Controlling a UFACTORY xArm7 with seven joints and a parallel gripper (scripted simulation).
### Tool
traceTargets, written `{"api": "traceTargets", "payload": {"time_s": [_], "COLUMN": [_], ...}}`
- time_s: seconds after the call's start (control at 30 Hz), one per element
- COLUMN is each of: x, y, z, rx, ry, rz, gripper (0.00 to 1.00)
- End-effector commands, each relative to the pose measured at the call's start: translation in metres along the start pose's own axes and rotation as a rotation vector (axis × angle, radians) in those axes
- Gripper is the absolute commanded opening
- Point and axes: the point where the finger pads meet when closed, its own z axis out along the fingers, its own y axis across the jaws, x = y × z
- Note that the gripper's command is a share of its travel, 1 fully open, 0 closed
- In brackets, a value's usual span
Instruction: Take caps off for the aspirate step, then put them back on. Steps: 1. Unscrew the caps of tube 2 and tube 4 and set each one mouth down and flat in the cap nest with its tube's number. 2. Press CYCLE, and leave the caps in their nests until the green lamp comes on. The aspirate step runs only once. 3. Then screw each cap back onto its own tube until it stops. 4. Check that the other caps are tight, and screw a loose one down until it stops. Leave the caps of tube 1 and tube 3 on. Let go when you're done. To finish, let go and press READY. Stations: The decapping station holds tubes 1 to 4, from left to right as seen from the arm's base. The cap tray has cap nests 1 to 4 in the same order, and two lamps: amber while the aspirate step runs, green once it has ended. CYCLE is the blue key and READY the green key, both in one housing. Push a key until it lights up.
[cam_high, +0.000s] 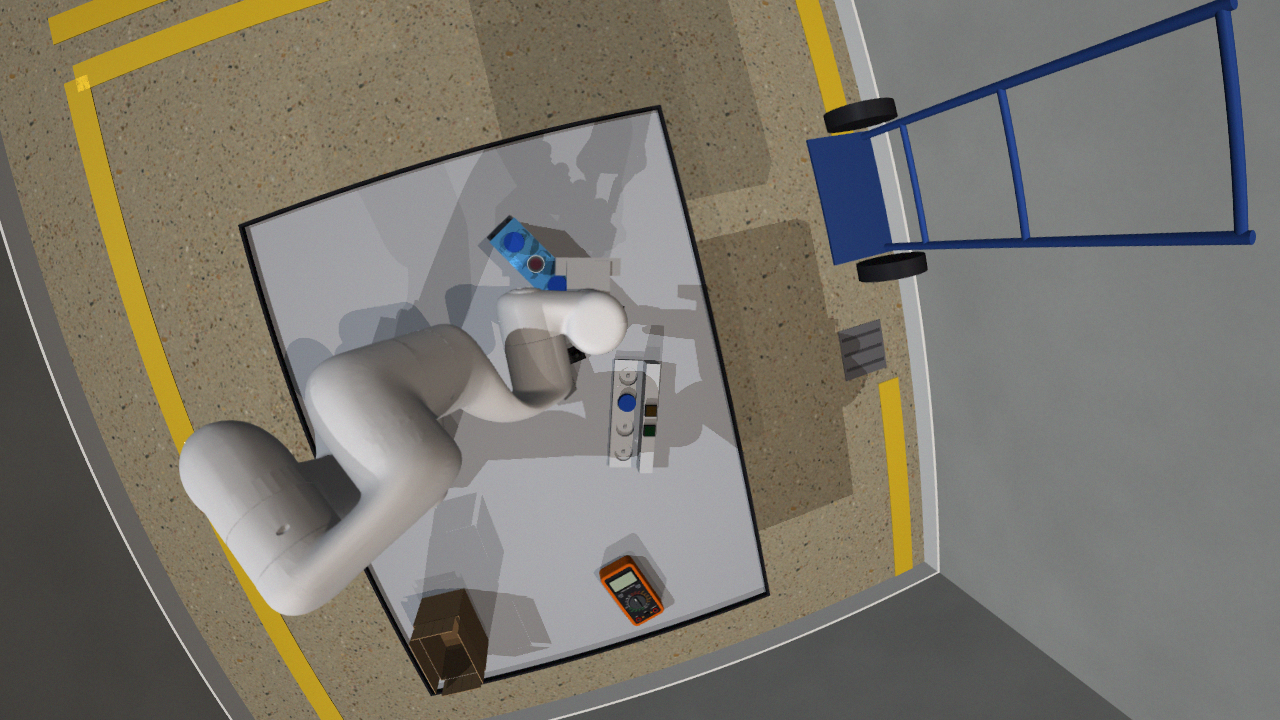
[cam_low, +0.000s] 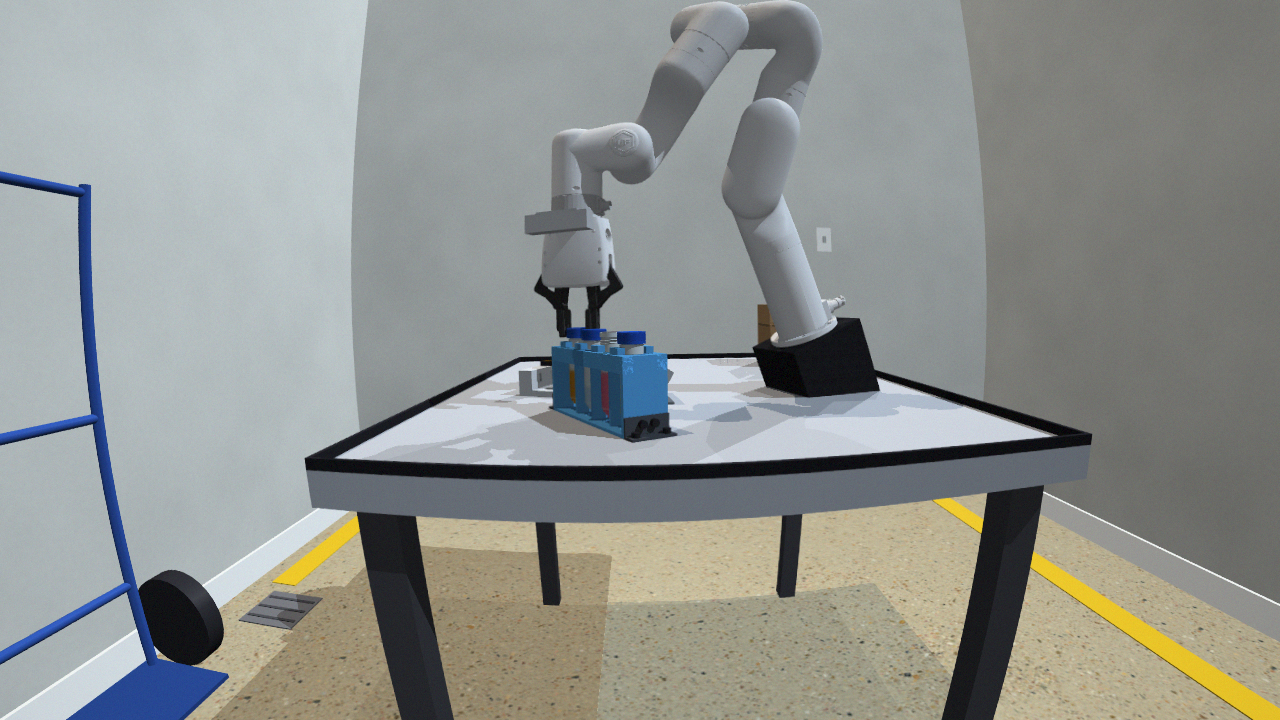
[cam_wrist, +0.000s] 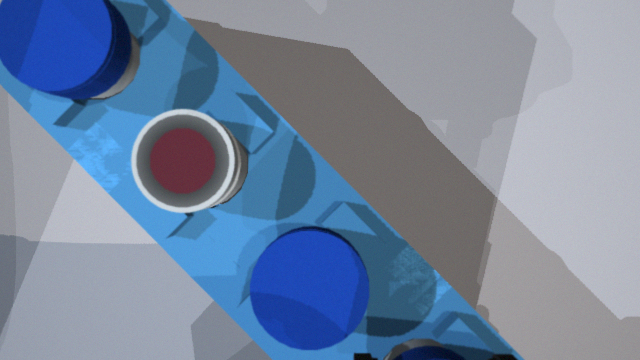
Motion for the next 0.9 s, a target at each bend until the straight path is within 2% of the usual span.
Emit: {"api": "traceTargets", "payload": {"time_s": [0.0, 0.2, 0.47, 0.7, 0.77, 0.87], "x": [0.0007, 0.0007, 0.0008, 0.0008, 0.0008, 0.0008], "y": [0.0009, 0.0009, 0.0009, 0.0009, 0.0009, 0.0009], "z": [-0.0008, -0.0008, -0.001, -0.0012, -0.0012, -0.0013], "rx": [-0.002, -0.002, -0.002, -0.003, -0.003, -0.002], "ry": [0.001, 0.001, 0.0, -0.002, -0.002, 0.0], "rz": [0.001, 0.001, -0.396, -0.673, -0.673, -0.844], "gripper": [0.0, 0.0, 0.0, 0.0, 0.0, 0.0]}}
